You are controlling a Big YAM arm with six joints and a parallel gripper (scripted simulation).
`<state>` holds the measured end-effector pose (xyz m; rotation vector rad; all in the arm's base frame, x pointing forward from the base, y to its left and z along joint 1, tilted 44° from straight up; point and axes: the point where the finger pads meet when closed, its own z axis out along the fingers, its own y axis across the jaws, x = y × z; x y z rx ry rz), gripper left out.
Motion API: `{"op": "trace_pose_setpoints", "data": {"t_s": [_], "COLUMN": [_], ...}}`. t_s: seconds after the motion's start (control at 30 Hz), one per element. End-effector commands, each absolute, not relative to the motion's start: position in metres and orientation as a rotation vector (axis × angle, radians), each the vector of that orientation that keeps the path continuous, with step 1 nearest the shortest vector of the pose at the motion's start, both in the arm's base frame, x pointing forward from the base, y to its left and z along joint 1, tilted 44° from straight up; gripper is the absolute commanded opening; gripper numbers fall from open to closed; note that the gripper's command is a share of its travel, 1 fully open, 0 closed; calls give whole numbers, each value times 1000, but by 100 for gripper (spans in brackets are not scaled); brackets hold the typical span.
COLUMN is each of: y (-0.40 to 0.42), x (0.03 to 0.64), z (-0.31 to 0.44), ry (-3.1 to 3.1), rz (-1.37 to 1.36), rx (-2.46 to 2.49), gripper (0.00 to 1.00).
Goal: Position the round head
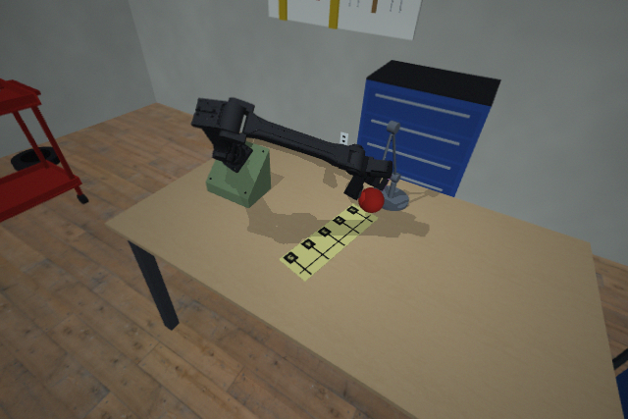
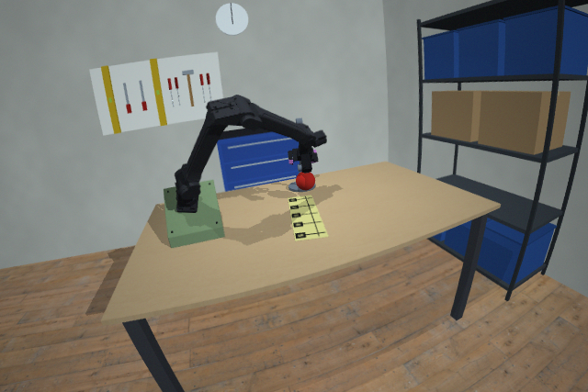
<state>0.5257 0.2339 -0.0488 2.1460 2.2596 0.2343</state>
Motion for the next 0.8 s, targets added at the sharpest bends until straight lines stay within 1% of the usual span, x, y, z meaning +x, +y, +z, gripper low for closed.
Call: {"op": "trace_pose_setpoints", "data": {"t_s": [0.0,0.13,0.17,0.77], "y": [254,254,253,238], "x": [537,537,536,527], "z": [-37,-37,-38,-45], "ry": [2270,2270,2270,2263], "rz": [287,287,285,249], "rx": [2105,2105,2107,2135], "gripper": [100,100,0,0]}}
